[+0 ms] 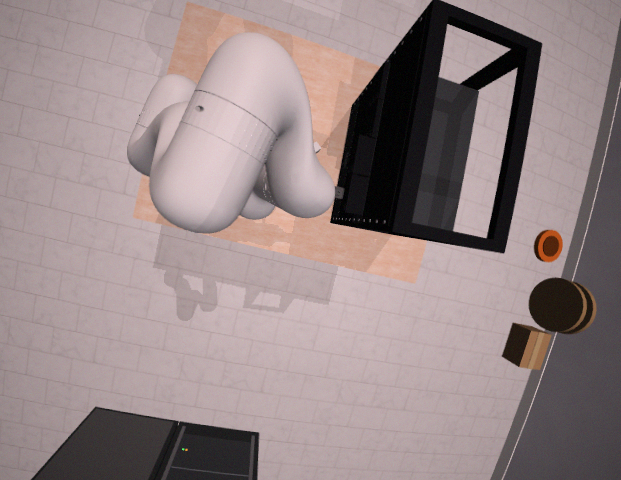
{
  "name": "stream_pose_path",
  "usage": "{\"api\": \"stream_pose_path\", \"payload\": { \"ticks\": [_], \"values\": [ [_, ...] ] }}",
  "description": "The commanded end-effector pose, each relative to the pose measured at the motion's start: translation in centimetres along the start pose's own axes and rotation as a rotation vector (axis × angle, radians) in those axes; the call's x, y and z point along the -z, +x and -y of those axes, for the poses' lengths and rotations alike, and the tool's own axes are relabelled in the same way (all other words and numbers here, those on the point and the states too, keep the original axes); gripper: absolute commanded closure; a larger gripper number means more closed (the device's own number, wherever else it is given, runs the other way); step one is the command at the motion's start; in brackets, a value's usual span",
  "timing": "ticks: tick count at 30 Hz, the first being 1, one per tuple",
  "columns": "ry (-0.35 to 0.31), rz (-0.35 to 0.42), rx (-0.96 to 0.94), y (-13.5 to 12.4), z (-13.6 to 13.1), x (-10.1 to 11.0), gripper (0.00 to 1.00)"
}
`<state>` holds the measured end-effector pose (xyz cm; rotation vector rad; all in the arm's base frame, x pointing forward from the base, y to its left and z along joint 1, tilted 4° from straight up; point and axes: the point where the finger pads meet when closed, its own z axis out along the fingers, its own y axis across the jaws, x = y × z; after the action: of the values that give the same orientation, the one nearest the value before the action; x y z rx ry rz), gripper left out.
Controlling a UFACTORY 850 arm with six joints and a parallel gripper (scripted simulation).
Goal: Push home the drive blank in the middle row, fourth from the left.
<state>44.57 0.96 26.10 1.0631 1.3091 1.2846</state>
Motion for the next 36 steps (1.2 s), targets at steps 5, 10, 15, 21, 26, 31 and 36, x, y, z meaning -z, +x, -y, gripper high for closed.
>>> {"api": "stream_pose_path", "payload": {
  "ticks": [5,10,15,21,26,31,36],
  "values": [
    [-0.002,-0.001,0.001,0.0,0.0,4.5,1.00],
    [-0.002,-0.001,0.001,0.0,0.0,5.5,1.00],
    [-0.002,-0.001,0.001,0.0,0.0,5.5,1.00],
    [-0.002,-0.001,0.001,0.0,-0.1,5.9,1.00],
    [-0.002,0.000,0.000,0.1,-0.1,7.3,1.00],
    [-0.002,0.000,0.000,0.1,-0.1,8.5,1.00],
    [-0.001,0.000,0.001,0.1,-0.1,10.6,1.00]
  ]
}}
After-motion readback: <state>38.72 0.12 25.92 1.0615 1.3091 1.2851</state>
